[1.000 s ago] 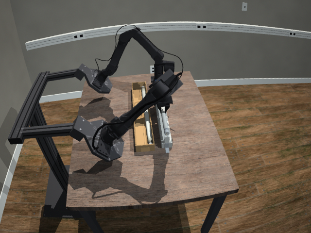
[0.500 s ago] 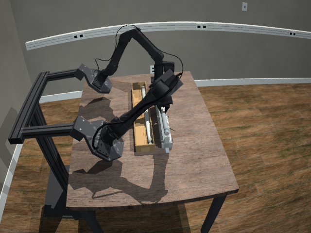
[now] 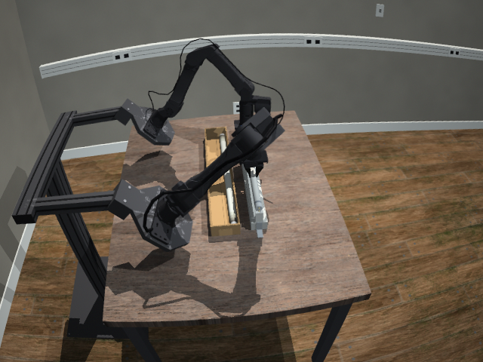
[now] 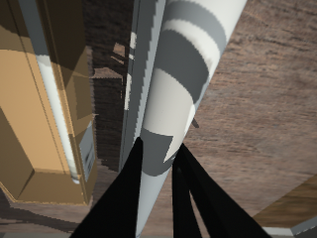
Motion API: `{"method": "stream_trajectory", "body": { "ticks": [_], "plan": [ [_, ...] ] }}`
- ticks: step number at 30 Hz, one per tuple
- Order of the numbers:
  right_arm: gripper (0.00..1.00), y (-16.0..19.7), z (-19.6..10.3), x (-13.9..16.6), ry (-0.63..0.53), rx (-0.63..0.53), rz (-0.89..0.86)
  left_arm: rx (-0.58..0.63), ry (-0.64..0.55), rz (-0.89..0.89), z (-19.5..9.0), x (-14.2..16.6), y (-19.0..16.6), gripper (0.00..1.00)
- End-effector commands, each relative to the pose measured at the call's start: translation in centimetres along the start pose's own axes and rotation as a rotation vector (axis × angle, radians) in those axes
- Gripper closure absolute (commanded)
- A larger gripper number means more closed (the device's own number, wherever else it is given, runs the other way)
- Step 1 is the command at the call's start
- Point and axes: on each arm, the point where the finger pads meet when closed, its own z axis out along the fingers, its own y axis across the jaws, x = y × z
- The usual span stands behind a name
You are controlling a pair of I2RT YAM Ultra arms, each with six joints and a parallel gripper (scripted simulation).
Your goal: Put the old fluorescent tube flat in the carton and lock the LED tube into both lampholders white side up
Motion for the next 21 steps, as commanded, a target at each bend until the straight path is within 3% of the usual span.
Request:
{"method": "stream_trajectory", "body": {
  "ticks": [1,3,9,13,18,21],
  "plan": [
    [0.89,-0.3,-1.0,-0.9,-0.053,0.013,0.009,-0.022,-0.028,0.014,-0.5,-0.6,0.1,0.89],
    [0.89,-0.5,-0.7,-0.4,-0.047,0.012,0.017,-0.059,-0.032,0.002,-1.4,-0.4,1.3,0.89],
    [0.89,-1.4,-1.7,-1.5,-0.080,0.032,0.028,0.006,-0.014,0.013,0.6,-0.3,-0.4,0.89],
    [0.89,-1.2,-1.6,-1.4,-0.076,0.029,0.025,-0.039,-0.024,0.004,-0.6,-0.4,1.1,0.89],
    [0.89,1.0,0.7,-0.3,-0.016,-0.014,-0.016,0.004,-0.017,0.016,0.6,-0.4,-0.4,0.89],
    [0.89,-1.2,-0.7,-1.0,-0.061,0.022,0.029,-0.025,-0.024,0.011,-0.1,-0.4,0.4,0.89]
  ]
}}
